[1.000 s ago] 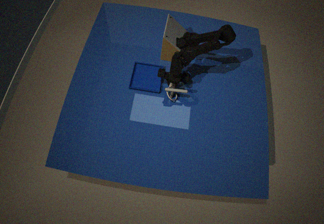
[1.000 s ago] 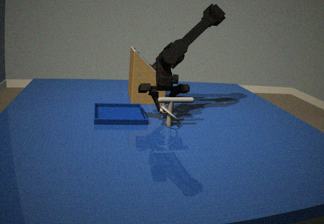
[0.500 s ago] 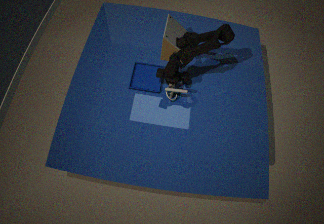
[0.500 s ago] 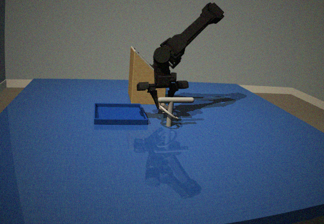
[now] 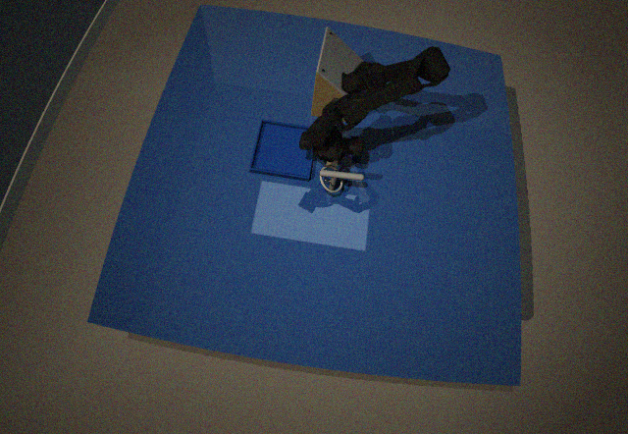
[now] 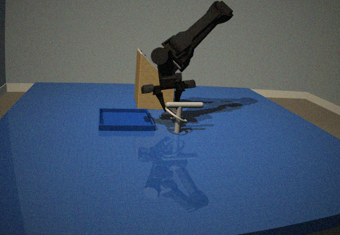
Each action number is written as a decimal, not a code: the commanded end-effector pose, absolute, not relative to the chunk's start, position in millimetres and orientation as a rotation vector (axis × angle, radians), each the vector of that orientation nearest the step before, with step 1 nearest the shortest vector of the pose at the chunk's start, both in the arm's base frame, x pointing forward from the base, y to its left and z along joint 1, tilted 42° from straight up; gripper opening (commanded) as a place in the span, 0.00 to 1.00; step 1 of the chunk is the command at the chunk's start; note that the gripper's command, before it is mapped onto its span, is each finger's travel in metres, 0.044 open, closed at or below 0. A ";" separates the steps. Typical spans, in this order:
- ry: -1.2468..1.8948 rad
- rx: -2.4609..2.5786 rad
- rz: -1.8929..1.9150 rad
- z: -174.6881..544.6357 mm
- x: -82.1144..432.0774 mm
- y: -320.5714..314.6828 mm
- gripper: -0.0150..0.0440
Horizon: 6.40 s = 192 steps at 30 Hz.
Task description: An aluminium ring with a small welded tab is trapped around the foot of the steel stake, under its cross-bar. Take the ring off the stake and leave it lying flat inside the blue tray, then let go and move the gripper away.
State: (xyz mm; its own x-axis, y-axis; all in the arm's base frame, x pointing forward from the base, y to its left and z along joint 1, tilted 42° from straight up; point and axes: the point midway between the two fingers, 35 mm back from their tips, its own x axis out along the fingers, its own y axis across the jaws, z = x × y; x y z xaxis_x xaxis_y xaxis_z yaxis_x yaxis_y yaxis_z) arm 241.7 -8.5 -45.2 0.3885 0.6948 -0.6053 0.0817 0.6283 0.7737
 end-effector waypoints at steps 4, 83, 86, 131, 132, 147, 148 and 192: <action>1.112 0.853 0.470 -45.6 242.0 -16.1 0.25; 1.155 0.612 0.268 -9.4 240.8 -1.2 0.25; 1.156 0.601 0.258 -8.0 240.8 0.4 0.25; 1.161 0.441 0.110 8.9 241.2 31.4 0.25; 1.161 0.441 0.110 9.9 241.1 31.6 0.25; 1.161 0.441 0.110 16.4 240.7 32.6 0.25; 1.161 0.441 0.110 16.4 240.7 32.6 0.25; 1.161 0.441 0.110 35.3 239.8 35.7 0.25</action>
